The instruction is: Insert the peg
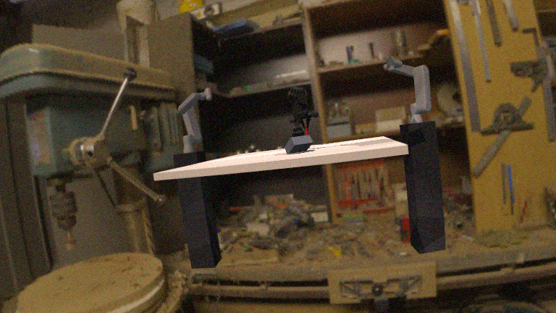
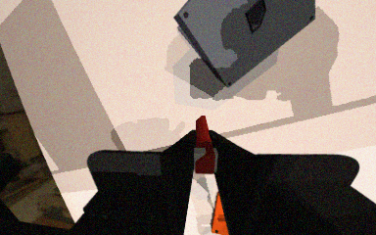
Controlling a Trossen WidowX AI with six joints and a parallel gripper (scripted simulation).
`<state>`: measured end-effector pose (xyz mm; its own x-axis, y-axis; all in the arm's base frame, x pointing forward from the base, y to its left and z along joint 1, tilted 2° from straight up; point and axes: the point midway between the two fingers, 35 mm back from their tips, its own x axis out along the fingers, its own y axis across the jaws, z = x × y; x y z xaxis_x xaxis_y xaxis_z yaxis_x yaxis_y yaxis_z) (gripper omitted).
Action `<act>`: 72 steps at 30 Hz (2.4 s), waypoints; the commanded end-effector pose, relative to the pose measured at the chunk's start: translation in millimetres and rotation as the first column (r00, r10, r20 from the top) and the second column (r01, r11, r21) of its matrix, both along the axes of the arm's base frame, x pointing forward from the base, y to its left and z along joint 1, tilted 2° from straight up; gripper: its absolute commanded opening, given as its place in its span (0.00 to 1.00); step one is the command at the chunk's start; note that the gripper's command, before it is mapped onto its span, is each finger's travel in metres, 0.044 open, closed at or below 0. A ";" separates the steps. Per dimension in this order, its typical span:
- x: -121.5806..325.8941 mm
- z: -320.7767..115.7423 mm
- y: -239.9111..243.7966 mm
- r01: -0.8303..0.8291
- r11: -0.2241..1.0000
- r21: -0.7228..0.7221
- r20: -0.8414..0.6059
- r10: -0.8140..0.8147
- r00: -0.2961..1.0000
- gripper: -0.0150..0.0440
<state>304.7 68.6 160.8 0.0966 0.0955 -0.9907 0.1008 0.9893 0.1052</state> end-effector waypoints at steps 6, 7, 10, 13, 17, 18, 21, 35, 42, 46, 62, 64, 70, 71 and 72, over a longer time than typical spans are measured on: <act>4.0 3.3 -3.5 0.111 0.993 0.032 0.006 -0.111 0.994 0.25; 4.3 3.5 -4.0 0.123 0.992 0.035 0.005 -0.123 0.992 0.25; 5.1 4.0 -5.4 0.159 0.986 0.044 0.004 -0.159 0.987 0.25; 6.0 4.5 -6.8 0.194 0.980 0.053 0.002 -0.195 0.981 0.25; 7.1 5.2 -8.6 0.241 0.968 0.065 -0.001 -0.241 0.970 0.25; 7.4 5.4 -9.1 0.252 0.965 0.068 -0.002 -0.253 0.968 0.25; 8.2 6.0 -10.5 0.287 0.955 0.077 -0.005 -0.287 0.958 0.25; 12.1 8.6 -17.3 0.441 0.890 0.118 -0.025 -0.441 0.897 0.25; 13.9 10.0 -20.8 0.513 0.847 0.137 -0.039 -0.513 0.857 0.25; 15.0 10.8 -22.8 0.553 0.820 0.148 -0.048 -0.552 0.832 0.25; 19.0 14.1 -31.0 0.696 0.693 0.186 -0.090 -0.693 0.715 0.25; 19.5 14.6 -32.1 0.712 0.676 0.190 -0.096 -0.709 0.698 0.25; 20.9 15.9 -35.2 0.758 0.620 0.202 -0.115 -0.754 0.647 0.25; 21.2 16.1 -35.8 0.765 0.611 0.204 -0.118 -0.761 0.638 0.25; 21.4 16.3 -36.3 0.772 0.601 0.206 -0.122 -0.767 0.629 0.25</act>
